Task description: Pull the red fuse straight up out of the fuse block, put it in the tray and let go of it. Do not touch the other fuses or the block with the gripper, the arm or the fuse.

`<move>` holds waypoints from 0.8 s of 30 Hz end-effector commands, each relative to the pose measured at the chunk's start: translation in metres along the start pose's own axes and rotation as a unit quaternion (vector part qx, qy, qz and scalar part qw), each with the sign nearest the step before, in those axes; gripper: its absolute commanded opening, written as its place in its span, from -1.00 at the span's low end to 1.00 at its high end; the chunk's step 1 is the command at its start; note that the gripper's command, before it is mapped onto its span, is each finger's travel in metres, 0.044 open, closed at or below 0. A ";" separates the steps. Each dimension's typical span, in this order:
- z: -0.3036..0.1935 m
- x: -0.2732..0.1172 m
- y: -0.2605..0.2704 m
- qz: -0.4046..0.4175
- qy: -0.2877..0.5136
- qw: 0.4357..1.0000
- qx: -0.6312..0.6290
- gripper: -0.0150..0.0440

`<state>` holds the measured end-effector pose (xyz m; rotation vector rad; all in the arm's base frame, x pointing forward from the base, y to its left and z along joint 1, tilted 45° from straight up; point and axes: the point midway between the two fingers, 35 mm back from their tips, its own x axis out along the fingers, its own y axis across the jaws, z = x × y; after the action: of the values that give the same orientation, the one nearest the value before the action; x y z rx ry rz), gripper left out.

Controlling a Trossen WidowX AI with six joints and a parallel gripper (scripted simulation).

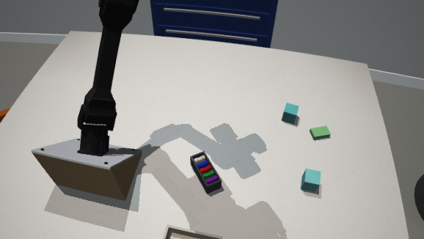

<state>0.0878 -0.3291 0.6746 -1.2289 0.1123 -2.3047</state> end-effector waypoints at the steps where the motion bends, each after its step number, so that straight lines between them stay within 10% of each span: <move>1: 0.001 -0.001 0.002 0.003 -0.002 1.000 -0.001 0.44; 9: 0.036 -0.048 0.097 0.158 -0.110 0.980 -0.041 -0.28; 24: 0.062 -0.243 0.249 0.500 -0.286 0.815 -0.063 -0.29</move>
<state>0.3173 -0.4188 0.4980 -1.4326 0.5074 -1.1788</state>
